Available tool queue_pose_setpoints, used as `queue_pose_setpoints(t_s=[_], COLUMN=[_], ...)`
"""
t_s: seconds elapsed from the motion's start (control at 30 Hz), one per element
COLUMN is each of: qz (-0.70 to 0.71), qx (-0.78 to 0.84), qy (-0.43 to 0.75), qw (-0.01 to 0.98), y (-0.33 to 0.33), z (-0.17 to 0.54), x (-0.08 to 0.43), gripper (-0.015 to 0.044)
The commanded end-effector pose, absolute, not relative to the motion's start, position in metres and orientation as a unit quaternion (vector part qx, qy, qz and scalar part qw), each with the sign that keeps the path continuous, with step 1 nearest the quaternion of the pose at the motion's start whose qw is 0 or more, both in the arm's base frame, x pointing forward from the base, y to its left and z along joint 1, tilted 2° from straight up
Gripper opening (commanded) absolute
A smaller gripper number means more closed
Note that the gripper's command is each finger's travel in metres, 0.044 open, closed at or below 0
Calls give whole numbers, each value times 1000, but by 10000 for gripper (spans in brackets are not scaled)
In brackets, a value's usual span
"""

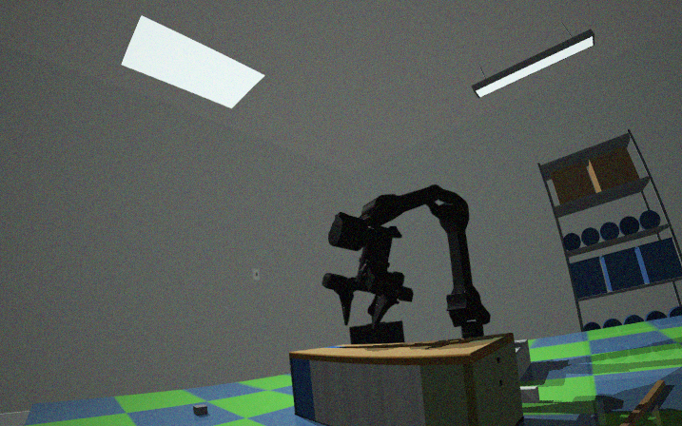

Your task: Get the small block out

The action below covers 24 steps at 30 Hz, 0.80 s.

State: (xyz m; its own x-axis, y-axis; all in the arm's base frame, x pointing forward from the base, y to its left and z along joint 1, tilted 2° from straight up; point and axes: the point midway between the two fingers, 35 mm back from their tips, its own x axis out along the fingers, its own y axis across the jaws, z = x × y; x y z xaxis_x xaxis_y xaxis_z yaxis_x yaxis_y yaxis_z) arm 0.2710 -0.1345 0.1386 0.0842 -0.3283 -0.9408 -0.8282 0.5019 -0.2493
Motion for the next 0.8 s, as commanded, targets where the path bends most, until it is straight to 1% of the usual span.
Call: queue_pose_setpoints(t_s=[0.0,0.1,0.2,0.37,0.53,0.7,0.77], qz=[141,40,-60,-217,-353,-458,-482], qx=[-364,-243,-113,113,334,532,586], qy=[659,666,657,608,520,401,361], qw=[643,704,743,756,702,588,543], y=[-136,-139,-142,-147,-151,-154,-156], z=[135,134,132,131,129,129,129], x=[266,261,257,251,244,238,236], gripper=[285,285,285,285,285,285,285])
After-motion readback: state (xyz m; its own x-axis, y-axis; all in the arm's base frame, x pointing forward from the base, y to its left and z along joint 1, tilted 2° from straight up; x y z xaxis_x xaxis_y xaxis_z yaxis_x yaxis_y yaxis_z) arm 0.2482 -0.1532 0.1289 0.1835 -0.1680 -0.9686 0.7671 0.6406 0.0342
